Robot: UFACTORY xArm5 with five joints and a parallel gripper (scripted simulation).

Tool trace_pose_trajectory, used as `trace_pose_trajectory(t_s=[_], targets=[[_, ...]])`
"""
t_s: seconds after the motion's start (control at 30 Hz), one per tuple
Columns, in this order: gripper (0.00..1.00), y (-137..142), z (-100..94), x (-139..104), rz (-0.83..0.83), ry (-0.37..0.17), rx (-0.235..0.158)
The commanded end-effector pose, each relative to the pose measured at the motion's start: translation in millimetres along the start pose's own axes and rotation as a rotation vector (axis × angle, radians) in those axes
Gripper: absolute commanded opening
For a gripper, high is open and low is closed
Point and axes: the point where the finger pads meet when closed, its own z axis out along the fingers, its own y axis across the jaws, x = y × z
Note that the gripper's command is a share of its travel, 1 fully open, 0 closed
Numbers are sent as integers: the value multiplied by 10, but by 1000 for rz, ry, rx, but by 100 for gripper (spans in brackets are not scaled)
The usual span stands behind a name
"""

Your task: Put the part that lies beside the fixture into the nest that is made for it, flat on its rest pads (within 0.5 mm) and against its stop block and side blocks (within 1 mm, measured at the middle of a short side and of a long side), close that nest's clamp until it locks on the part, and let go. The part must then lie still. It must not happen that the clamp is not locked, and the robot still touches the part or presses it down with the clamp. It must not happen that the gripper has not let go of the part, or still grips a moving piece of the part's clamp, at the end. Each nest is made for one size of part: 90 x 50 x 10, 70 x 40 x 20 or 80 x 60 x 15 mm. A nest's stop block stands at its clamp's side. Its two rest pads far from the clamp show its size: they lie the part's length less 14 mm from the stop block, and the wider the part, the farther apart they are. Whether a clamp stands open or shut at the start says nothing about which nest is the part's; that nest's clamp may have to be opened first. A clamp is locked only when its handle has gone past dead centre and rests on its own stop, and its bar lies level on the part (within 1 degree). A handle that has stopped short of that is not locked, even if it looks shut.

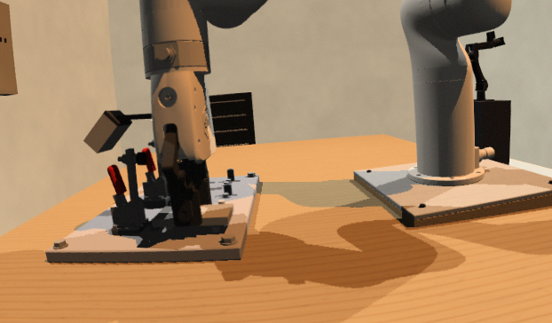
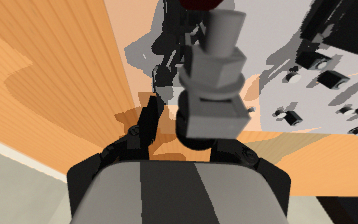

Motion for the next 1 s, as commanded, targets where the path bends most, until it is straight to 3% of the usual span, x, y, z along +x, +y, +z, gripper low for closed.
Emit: trace_pose_trajectory(t_s=[0.0,0.97], targets=[[0,-5,-11,12,0,3,1],[0,10,44,28,0,3,1]])
